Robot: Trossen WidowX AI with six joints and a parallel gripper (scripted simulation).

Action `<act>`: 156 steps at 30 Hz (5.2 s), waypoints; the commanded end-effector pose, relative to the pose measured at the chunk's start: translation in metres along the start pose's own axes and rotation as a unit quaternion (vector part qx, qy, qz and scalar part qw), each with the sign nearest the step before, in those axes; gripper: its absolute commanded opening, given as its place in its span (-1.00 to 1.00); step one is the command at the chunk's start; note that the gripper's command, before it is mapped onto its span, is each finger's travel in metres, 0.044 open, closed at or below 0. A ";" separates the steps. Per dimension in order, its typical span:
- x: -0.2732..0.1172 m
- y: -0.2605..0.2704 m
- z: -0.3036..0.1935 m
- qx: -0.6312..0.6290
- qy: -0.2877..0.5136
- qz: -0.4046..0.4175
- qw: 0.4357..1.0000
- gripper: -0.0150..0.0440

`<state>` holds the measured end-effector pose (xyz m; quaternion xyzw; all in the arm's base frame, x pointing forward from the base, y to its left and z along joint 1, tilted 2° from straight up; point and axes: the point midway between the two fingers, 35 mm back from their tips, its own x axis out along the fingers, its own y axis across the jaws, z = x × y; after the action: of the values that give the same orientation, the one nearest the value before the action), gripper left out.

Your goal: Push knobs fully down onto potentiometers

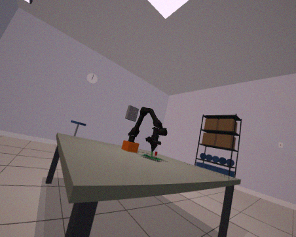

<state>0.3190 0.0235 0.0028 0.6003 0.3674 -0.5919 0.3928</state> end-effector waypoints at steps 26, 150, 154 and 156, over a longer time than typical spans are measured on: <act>0.011 0.002 0.000 0.000 -0.003 -0.002 1.000 -0.49; -0.056 0.059 -0.018 -0.112 -0.002 0.000 0.994 -0.49; -0.056 0.059 -0.018 -0.180 -0.002 0.000 0.984 -0.49; -0.055 0.059 -0.018 -0.214 -0.002 0.000 0.977 -0.49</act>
<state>0.3781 0.0159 0.0611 0.5254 0.4583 -0.5258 0.4873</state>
